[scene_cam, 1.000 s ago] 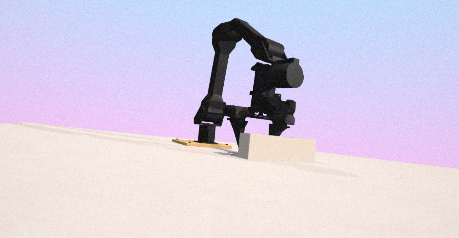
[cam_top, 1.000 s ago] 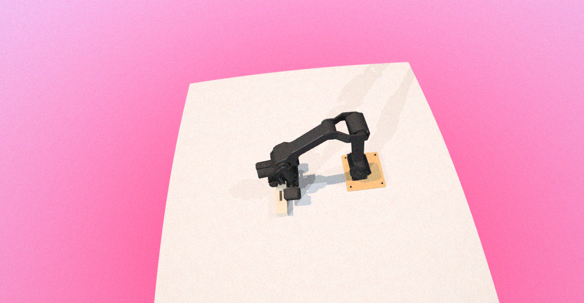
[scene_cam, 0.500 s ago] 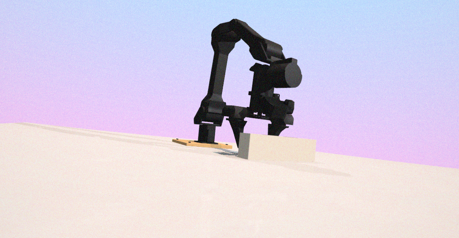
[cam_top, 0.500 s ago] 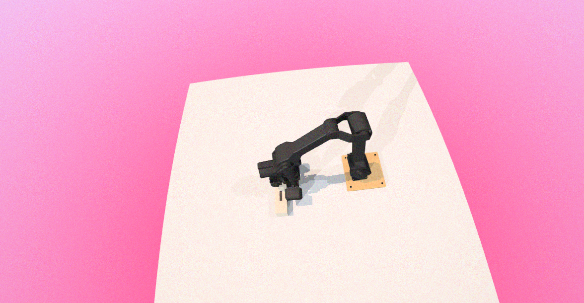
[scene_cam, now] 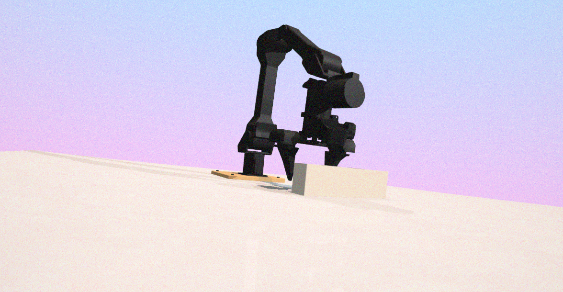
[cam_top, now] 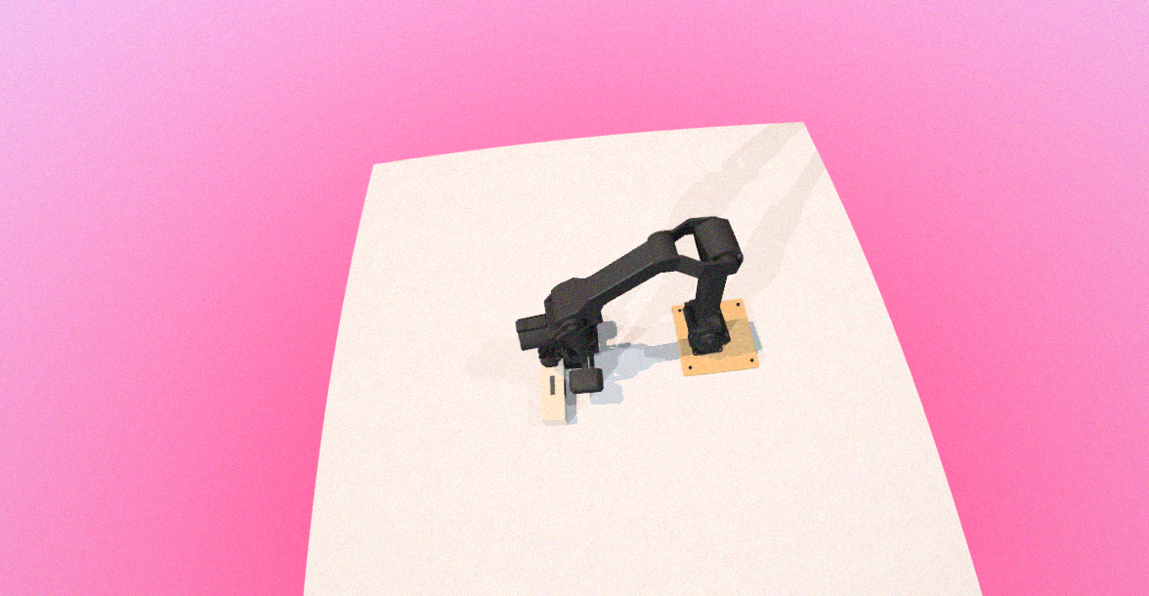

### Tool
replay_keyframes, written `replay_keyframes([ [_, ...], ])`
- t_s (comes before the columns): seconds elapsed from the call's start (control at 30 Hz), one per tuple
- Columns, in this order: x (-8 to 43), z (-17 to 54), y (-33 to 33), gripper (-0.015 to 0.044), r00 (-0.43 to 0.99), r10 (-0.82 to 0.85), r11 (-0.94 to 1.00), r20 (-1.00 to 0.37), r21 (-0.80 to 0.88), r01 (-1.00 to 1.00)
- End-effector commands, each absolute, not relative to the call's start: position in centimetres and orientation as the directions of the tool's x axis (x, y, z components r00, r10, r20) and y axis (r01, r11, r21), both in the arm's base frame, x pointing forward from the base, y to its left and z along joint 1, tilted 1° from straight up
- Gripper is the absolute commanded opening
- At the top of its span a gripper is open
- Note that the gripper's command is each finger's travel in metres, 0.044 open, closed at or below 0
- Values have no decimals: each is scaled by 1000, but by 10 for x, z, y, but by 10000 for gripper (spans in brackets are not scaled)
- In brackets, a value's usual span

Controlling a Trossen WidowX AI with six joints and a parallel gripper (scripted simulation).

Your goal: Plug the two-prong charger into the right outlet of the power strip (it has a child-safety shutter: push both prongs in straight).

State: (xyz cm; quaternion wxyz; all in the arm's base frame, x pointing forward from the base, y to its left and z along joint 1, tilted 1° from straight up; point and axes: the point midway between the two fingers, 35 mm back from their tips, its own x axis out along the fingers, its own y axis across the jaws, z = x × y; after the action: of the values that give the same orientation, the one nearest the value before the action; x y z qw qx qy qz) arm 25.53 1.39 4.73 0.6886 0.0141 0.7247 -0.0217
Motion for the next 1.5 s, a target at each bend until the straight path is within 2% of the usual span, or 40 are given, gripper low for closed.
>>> replay_keyframes([
  [0.0, 251, 47, 14, 440, -49, -14, 998, -999, -16, 53],
  [1.03, 216, 46, 16, 440, -43, -11, 999, -999, -14, 50],
  [1.2, 227, 75, 16, 440, 195, -28, 999, -980, -19, 45],
  [1.37, 234, 112, 15, 440, 456, -36, 999, -889, -15, 50],
  [1.47, 234, 124, 15, 440, 526, -37, 999, -849, -11, 53],
])
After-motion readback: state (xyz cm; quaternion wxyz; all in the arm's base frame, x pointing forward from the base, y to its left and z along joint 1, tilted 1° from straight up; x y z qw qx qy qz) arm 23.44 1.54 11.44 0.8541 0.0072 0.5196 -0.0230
